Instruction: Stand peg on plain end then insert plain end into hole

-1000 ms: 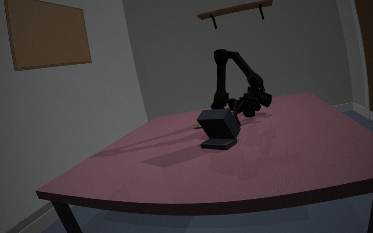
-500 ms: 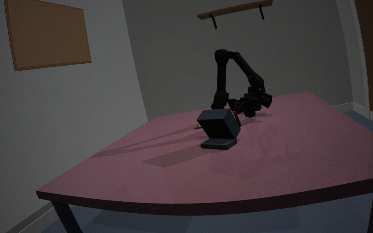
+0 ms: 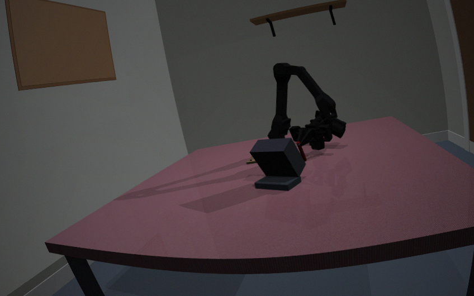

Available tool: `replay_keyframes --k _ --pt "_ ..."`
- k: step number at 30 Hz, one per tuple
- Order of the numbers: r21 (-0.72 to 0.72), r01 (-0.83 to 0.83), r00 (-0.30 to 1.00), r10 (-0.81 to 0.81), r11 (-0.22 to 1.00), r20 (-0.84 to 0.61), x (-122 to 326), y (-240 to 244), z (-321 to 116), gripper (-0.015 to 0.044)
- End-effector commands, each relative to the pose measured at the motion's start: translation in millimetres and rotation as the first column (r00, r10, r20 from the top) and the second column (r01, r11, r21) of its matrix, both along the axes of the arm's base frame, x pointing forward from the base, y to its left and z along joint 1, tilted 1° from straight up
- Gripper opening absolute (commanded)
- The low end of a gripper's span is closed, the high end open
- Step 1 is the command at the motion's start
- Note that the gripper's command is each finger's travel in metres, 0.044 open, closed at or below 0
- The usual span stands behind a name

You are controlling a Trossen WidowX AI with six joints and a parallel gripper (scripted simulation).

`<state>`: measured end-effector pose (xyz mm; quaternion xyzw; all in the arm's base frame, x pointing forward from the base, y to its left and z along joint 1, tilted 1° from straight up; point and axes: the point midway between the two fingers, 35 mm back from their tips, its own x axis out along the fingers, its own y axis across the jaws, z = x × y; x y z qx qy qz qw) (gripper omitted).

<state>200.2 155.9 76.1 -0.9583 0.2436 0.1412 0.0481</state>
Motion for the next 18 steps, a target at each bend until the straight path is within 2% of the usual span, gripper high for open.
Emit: replay_keyframes --k 1,18 --pt "0.0 0.0 1.0 0.0 1.0 0.0 -1.1 0.6 -0.5 0.0049" --pt "-0.009 -0.007 1.0 0.007 1.0 0.005 -5.1 1.0 -0.9 0.0049"
